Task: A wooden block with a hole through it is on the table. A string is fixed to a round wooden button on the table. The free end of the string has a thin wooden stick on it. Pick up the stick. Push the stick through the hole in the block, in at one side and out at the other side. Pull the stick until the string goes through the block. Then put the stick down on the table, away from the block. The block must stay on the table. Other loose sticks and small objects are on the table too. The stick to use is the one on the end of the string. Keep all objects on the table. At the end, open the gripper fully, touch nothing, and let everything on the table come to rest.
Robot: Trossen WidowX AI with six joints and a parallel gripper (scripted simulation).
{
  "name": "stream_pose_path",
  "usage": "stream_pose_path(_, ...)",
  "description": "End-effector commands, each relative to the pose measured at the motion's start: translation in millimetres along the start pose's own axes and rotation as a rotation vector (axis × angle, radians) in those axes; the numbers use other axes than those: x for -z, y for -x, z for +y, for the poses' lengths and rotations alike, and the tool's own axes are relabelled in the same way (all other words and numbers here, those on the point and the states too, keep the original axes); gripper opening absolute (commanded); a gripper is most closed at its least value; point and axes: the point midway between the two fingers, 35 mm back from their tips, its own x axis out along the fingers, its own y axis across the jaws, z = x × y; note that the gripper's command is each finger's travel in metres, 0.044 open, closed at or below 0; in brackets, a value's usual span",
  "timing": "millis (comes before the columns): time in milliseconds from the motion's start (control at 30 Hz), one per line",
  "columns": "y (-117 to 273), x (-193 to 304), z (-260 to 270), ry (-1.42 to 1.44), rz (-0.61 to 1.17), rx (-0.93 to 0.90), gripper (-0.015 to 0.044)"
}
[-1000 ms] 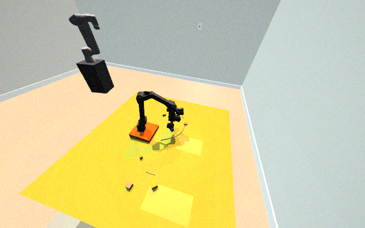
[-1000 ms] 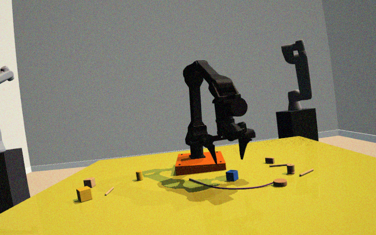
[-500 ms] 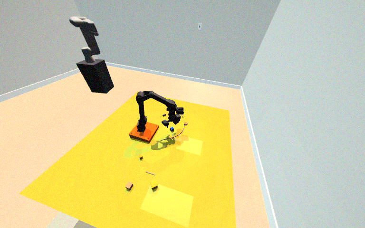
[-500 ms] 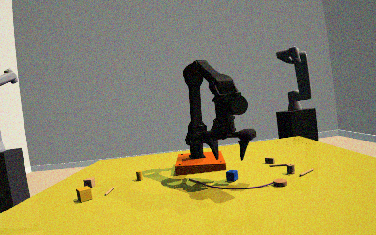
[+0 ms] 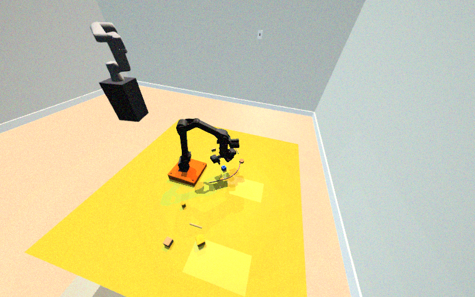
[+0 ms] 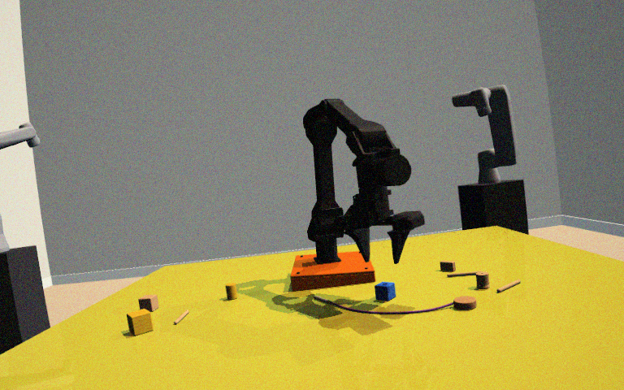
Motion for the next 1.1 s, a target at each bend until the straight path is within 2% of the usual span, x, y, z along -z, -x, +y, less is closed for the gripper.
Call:
stream_pose_path(0,2.6,-1.1,1.2,-0.006,-0.007,-0.006,0.0241)
stream_pose_path(433,1.0,-1.2,1.3,-0.006,-0.007,-0.006,0.0241)
stream_pose_path(1067,-29.5,-2.1,2.8,-0.006,-0.007,-0.006,0.0241)
